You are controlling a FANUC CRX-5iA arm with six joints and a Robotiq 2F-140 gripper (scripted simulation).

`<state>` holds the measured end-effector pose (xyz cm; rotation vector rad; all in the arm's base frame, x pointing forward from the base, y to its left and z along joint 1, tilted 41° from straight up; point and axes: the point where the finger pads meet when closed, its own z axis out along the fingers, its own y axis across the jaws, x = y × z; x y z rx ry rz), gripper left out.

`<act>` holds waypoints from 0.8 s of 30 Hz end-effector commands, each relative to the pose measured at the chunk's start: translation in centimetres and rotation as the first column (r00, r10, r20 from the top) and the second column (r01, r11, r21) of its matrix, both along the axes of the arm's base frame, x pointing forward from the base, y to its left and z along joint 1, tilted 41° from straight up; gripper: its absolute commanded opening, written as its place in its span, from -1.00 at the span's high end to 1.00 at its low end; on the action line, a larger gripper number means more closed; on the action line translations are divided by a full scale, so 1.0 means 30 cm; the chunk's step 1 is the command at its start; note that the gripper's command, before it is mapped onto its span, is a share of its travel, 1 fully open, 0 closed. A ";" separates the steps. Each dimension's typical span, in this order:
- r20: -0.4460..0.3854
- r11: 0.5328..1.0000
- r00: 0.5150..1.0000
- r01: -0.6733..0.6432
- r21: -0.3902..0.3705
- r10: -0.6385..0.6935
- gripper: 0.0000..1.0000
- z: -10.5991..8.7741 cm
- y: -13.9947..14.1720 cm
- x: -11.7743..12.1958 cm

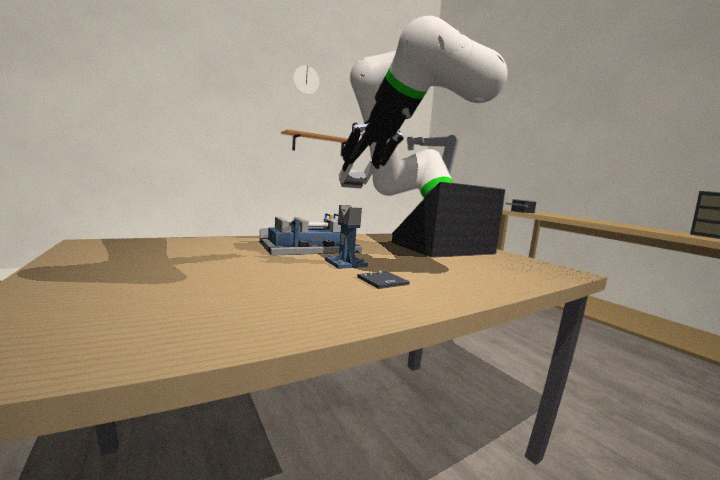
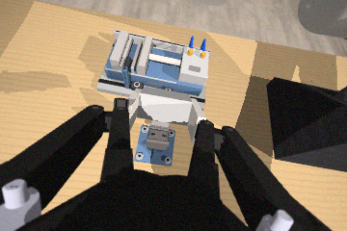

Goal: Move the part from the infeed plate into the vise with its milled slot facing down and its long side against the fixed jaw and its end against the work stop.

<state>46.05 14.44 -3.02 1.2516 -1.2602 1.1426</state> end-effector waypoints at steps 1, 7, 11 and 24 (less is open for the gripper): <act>0.000 1.000 1.000 0.000 0.000 0.000 1.00 0.000 0.001 0.000; 0.000 1.000 1.000 0.000 0.000 0.000 1.00 0.000 0.001 0.000; 0.000 1.000 1.000 0.000 0.000 0.000 1.00 0.000 0.000 0.000; 0.000 1.000 1.000 0.000 0.000 0.000 1.00 -0.005 -0.004 0.000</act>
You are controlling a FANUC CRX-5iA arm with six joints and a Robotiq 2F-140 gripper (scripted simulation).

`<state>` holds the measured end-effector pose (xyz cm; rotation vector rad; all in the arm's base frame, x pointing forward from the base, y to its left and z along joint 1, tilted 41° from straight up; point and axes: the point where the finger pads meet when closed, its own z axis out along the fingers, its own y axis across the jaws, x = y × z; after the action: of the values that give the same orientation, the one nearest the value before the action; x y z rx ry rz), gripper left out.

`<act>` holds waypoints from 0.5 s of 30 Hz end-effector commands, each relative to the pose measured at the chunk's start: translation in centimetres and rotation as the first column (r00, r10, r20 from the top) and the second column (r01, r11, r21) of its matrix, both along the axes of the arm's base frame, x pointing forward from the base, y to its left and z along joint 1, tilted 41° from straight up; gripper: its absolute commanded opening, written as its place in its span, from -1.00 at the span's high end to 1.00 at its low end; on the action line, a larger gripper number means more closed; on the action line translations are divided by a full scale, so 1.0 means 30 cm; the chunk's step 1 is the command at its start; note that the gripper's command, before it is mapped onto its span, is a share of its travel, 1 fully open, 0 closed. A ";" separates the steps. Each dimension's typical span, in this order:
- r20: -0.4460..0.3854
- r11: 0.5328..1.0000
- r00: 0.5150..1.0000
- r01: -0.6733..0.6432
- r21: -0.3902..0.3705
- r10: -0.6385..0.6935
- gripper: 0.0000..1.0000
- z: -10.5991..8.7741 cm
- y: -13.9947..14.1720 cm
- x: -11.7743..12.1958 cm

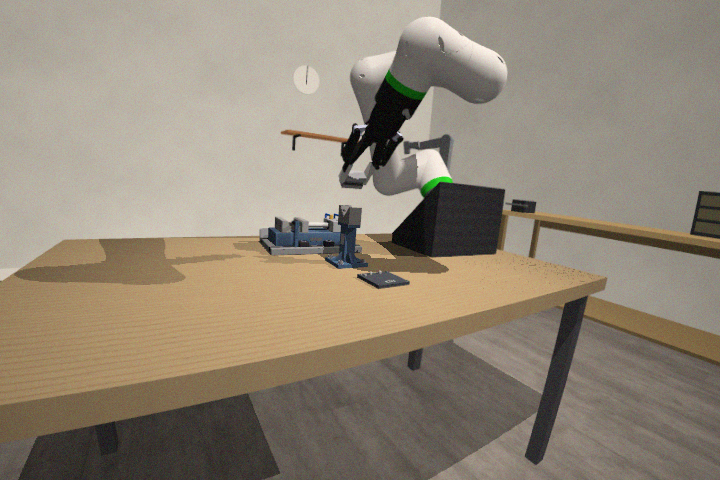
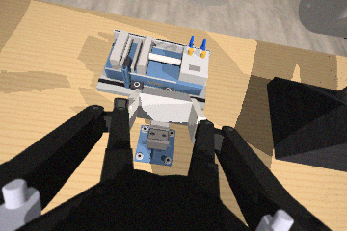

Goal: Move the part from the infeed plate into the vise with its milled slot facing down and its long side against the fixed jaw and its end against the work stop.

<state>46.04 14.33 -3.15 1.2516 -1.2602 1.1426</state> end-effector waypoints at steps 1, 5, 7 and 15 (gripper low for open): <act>0.000 1.000 1.000 0.000 0.000 0.000 1.00 -0.002 -0.001 0.000; 0.000 1.000 1.000 0.000 0.000 0.000 1.00 -0.004 -0.003 0.000; 0.000 1.000 1.000 0.000 0.000 0.000 1.00 -0.006 -0.005 0.000; 0.000 1.000 1.000 0.000 0.000 0.000 1.00 -0.018 -0.015 -0.001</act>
<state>46.03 13.94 -3.59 1.2516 -1.2602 1.1426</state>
